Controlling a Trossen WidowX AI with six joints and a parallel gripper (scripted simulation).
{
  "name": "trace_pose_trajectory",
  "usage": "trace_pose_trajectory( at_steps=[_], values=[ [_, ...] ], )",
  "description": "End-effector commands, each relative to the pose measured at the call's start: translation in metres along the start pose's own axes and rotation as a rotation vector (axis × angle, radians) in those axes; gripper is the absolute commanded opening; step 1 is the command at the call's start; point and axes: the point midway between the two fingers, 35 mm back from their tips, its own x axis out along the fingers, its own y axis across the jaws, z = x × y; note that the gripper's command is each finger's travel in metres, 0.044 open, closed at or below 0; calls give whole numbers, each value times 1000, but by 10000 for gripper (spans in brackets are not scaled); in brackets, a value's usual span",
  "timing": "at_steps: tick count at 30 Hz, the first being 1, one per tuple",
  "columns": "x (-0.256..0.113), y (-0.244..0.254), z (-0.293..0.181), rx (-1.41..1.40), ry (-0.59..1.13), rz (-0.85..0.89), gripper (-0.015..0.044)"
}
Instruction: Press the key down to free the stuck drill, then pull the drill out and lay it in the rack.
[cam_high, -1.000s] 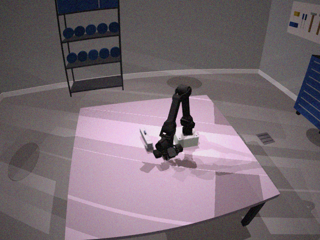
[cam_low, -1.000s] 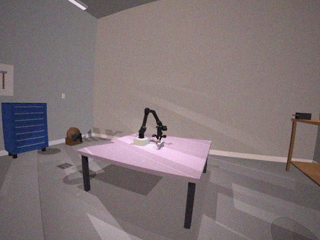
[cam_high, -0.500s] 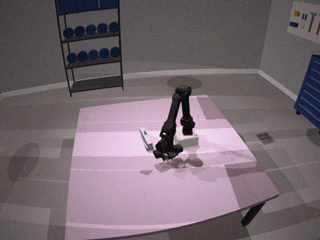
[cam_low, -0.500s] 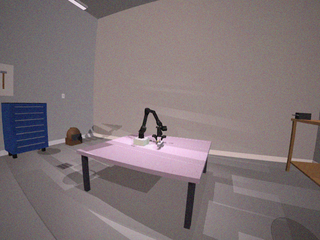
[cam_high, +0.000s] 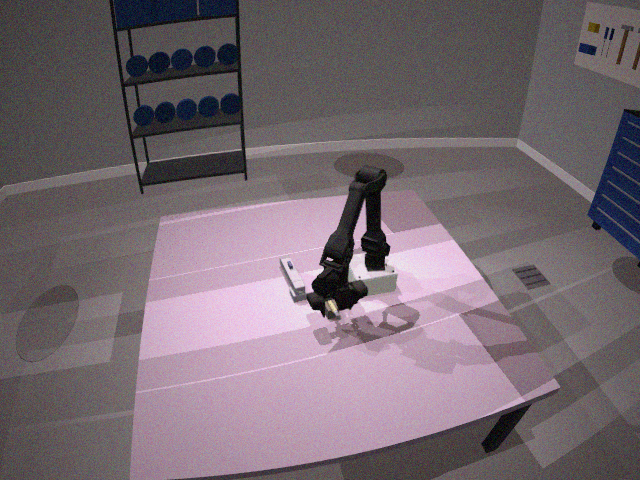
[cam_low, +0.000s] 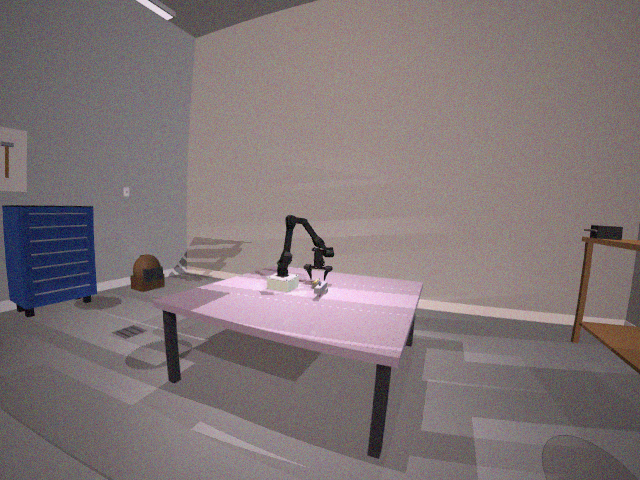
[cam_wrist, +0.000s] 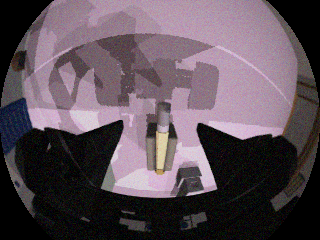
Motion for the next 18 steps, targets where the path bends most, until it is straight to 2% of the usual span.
trace_pose_trajectory(
  at_steps=[1,9,13,18],
  values=[
    [-18,-1,0,5,3,-4,440],
    [-48,-3,1,5,3,-4,440],
    [-39,-6,-1,46,-7,-1,440],
    [-37,-26,-17,277,-37,0,440]
  ],
)
